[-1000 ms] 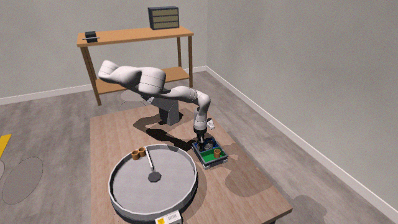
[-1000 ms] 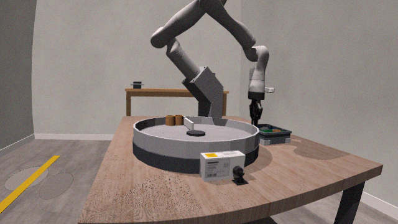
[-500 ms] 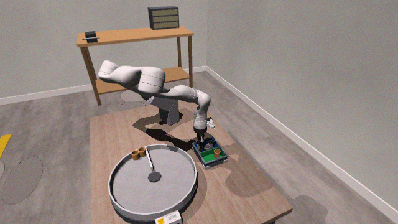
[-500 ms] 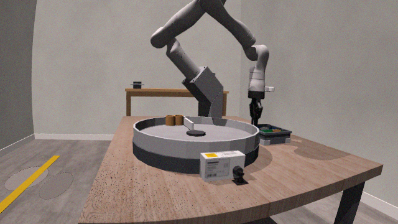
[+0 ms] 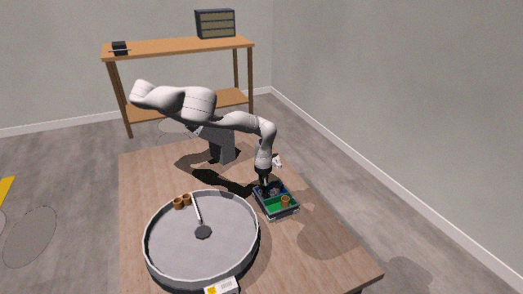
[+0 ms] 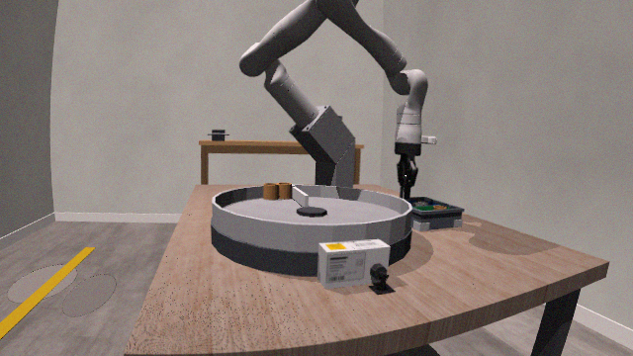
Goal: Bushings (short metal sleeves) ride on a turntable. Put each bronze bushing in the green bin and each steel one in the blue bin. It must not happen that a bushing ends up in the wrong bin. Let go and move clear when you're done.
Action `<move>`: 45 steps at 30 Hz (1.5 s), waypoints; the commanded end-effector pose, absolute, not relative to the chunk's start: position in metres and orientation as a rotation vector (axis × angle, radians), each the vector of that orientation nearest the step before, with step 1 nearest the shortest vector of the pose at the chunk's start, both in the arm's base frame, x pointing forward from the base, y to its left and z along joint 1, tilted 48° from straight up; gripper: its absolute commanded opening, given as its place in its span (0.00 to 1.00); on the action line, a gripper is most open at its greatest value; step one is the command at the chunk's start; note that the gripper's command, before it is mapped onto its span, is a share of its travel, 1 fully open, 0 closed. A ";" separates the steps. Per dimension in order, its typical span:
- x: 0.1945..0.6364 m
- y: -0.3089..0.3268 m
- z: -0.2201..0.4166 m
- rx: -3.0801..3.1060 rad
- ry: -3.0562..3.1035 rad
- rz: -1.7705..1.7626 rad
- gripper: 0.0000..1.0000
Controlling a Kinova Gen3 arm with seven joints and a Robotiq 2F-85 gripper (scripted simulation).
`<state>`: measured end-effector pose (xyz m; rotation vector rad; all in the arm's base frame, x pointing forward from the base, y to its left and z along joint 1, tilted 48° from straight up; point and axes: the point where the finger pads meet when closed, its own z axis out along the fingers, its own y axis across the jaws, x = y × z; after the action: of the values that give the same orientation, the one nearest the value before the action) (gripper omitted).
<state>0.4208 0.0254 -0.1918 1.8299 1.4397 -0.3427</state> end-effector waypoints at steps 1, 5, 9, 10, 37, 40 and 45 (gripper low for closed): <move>0.421 0.027 -0.191 1.830 1.441 -0.340 0.19; 0.414 0.048 -0.171 1.830 1.441 -0.340 0.19; 0.409 0.062 -0.157 1.830 1.441 -0.340 0.19; 0.409 0.062 -0.157 1.830 1.441 -0.340 0.19; 0.396 0.097 -0.124 1.830 1.441 -0.341 0.19; 0.396 0.097 -0.124 1.830 1.441 -0.341 0.19; 0.396 0.097 -0.124 1.830 1.441 -0.341 0.19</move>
<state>0.3962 0.0963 -0.1243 1.8295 1.4397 -0.3433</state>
